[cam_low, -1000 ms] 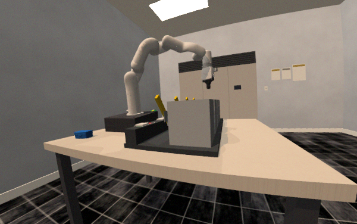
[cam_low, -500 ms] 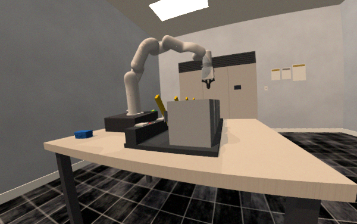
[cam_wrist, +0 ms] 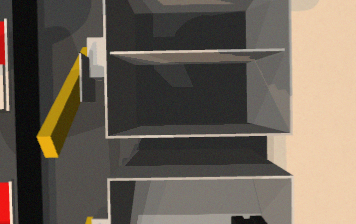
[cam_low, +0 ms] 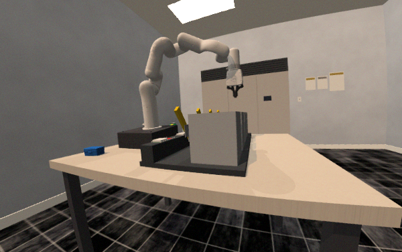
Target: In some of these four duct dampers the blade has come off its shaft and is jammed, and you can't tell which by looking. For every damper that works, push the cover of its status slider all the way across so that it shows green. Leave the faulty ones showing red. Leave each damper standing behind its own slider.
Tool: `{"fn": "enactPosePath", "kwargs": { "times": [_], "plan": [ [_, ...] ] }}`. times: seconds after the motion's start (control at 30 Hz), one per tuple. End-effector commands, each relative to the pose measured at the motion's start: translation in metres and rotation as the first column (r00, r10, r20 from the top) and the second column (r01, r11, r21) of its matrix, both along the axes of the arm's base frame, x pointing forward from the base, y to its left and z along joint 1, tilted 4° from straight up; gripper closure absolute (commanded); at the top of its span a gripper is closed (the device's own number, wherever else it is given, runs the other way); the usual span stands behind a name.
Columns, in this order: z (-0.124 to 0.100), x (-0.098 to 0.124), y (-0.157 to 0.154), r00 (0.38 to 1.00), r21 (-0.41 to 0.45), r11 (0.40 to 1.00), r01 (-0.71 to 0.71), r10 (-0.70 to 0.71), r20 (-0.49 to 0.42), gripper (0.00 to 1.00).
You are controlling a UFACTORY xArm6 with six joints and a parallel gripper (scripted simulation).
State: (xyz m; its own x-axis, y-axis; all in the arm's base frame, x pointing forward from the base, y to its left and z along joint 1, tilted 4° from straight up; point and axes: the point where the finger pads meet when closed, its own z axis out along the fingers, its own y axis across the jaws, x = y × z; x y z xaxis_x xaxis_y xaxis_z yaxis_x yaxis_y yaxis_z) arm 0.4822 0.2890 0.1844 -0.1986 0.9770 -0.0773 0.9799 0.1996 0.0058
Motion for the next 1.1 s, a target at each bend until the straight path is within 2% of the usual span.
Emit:
{"fn": "enactPosePath", "kwargs": {
  "times": [0.0, 0.1, 0.4, 1.07],
  "plan": [
    [0.006, 0.01, -0.04, 1.0, 0.007, 1.0, -0.006, 0.006, 0.006, 1.0],
    [0.007, 0.013, -0.06, 1.0, 0.007, 1.0, -0.006, 0.006, 0.007, 1.0],
    [0.011, 0.014, -0.156, 1.0, 0.006, 1.0, -0.007, 0.006, 0.007, 1.0],
    [0.006, 0.014, -0.158, 1.0, 0.006, 1.0, -0.007, 0.006, 0.007, 1.0]
  ]
}}
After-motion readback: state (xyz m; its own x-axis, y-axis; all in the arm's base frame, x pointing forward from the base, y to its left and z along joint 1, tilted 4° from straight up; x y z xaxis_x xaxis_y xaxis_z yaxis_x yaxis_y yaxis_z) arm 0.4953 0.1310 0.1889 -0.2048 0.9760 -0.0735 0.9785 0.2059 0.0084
